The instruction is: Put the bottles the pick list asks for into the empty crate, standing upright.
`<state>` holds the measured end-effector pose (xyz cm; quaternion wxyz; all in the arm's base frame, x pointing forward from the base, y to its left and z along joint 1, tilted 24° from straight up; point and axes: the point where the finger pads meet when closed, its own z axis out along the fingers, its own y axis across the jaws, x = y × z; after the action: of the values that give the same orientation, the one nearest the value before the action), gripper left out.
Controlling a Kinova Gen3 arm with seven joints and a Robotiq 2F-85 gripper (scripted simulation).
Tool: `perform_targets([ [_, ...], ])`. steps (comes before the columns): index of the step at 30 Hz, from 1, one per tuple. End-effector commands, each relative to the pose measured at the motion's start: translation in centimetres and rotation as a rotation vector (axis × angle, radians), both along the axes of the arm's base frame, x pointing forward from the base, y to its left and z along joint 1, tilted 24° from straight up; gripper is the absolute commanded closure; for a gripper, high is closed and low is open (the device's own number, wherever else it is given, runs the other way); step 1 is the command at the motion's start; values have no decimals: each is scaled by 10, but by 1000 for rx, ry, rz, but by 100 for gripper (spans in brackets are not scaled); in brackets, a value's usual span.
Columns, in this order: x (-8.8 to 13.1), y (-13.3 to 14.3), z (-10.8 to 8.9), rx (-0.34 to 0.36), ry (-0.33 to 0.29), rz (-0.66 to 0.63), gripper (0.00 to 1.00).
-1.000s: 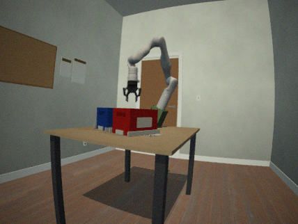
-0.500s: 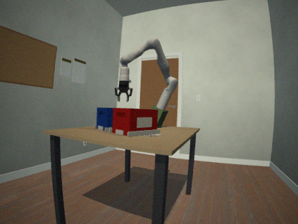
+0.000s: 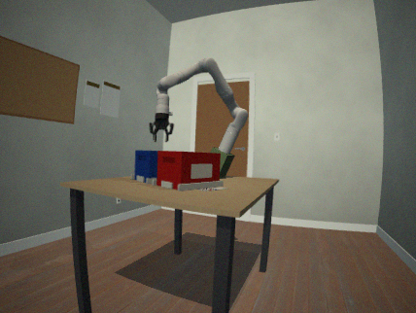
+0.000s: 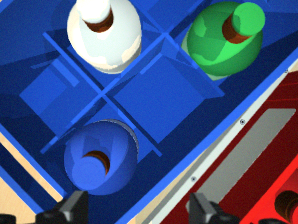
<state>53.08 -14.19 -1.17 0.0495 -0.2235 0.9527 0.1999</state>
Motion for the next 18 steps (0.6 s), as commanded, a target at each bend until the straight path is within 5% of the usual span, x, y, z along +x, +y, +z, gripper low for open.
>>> perform_targets([
  [1,4,-9,-3,0,-1,0,33],
  [7,11,-36,-14,0,-1,0,33],
  [18,12,-37,-15,0,-1,0,33],
])
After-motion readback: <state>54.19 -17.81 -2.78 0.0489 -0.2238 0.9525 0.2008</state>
